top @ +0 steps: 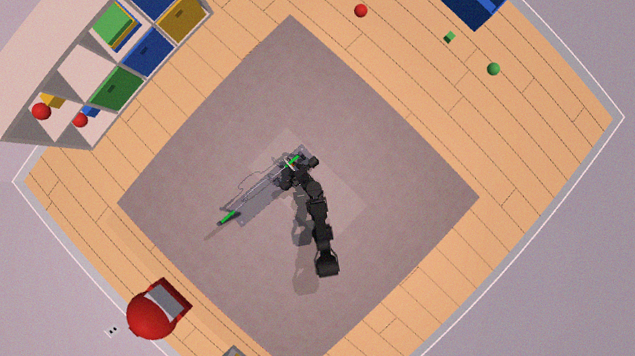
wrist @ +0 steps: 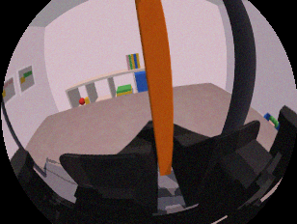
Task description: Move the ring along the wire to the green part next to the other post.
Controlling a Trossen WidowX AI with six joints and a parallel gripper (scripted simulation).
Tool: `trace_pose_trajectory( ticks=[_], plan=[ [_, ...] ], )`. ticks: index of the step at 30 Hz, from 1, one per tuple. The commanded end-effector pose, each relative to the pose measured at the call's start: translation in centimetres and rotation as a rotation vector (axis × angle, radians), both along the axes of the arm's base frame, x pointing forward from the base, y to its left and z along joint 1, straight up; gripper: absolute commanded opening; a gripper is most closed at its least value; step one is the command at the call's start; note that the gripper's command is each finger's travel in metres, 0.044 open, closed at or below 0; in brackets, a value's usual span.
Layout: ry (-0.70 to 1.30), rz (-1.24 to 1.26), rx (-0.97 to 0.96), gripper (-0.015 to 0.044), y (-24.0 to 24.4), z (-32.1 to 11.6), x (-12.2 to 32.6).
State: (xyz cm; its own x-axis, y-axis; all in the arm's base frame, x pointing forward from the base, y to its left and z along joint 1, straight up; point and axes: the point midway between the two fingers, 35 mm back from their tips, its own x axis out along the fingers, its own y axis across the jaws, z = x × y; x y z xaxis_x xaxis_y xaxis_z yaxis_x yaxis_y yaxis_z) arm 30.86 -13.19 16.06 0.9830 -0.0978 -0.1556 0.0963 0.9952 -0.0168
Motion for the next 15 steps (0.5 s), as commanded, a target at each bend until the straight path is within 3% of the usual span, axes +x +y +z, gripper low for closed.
trace_pose_trajectory(
  ticks=[1, 15],
  plan=[
    [-0.001, -0.003, 0.004, -0.0150, -0.03, 0.05, -0.01],
    [0.003, -0.003, 0.007, -0.0150, 0.82, 0.06, 0.09]
  ],
)
